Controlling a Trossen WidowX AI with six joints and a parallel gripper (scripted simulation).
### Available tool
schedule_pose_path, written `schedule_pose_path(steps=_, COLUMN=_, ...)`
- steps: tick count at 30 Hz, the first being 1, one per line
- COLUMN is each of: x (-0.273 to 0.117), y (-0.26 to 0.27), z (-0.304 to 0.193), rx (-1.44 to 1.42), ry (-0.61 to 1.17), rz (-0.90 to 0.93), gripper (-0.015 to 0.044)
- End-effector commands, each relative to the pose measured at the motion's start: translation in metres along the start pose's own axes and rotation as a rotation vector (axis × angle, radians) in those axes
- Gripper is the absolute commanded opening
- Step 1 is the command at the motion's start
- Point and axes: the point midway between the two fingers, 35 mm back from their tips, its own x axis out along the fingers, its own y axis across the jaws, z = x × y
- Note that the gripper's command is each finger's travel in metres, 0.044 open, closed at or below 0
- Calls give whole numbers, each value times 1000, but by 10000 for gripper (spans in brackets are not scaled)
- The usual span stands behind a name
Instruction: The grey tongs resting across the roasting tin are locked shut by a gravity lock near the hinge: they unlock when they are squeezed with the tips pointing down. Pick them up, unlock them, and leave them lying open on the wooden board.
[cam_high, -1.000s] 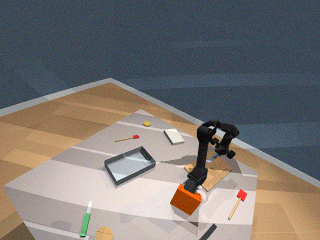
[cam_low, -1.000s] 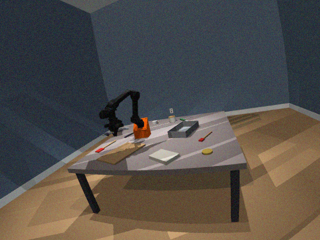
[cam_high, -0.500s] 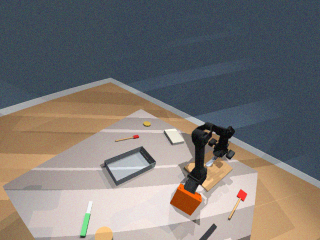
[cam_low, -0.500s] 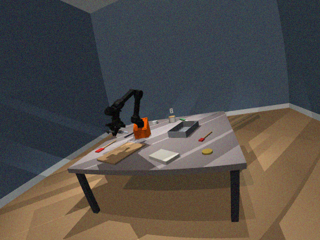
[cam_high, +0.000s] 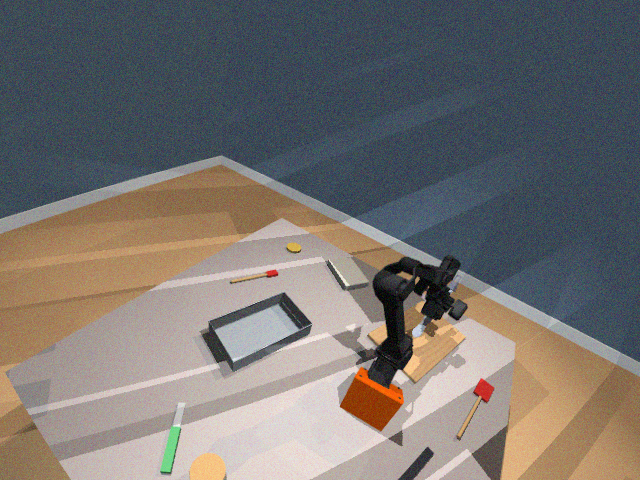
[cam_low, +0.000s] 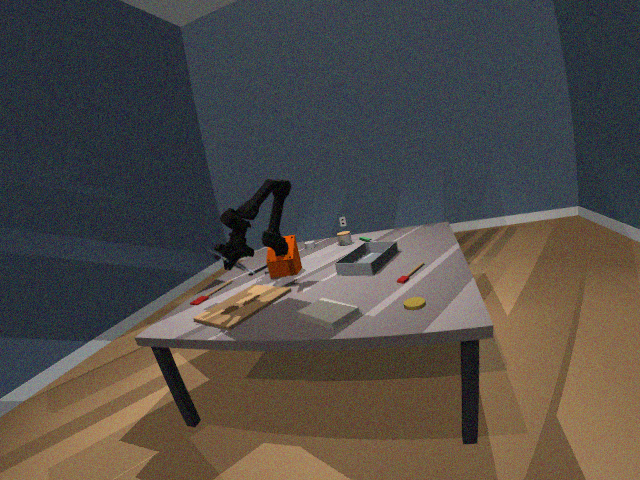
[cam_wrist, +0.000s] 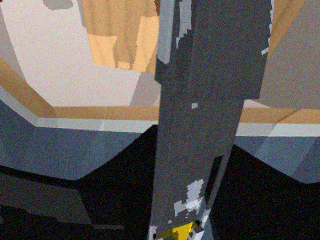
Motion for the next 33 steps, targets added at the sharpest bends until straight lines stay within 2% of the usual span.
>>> schedule_pose_path(steps=1, x=-6, y=-1, z=-3, rx=9, ry=88, rz=2, gripper=-150)
schedule_pose_path(steps=23, x=-37, y=2, z=3, rx=101, ry=524, rz=-16, gripper=-150)
schedule_pose_path(steps=33, x=-38, y=2, z=4, rx=105, ry=537, rz=-17, gripper=-150)
